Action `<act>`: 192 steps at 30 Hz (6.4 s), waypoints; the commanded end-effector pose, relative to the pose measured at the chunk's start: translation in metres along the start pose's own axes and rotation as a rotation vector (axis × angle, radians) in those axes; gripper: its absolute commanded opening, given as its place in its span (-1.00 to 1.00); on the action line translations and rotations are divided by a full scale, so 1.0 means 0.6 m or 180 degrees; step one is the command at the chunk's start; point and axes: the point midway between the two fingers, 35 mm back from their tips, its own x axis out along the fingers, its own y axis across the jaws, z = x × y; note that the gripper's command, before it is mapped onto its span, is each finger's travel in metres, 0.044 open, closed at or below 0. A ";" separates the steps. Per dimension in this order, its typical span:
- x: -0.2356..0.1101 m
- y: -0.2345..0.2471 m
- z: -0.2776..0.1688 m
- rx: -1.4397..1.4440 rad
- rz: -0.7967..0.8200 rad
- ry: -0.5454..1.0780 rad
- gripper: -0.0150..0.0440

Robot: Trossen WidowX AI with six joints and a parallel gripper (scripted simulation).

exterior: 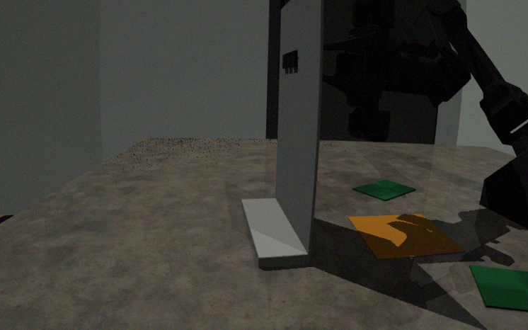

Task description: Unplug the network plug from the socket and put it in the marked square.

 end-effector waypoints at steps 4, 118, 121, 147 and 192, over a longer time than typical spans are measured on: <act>0.017 -0.002 0.002 -0.0011 -0.0005 0.0017 0.04; -0.071 -0.004 -0.038 -0.0007 -0.0013 0.0025 -0.49; -0.074 -0.004 -0.039 -0.0007 -0.0013 0.0025 -0.49; -0.090 0.037 -0.042 -0.0010 -0.0026 0.0039 -0.49; -0.098 -0.049 -0.100 0.0452 -0.1701 0.0038 -0.49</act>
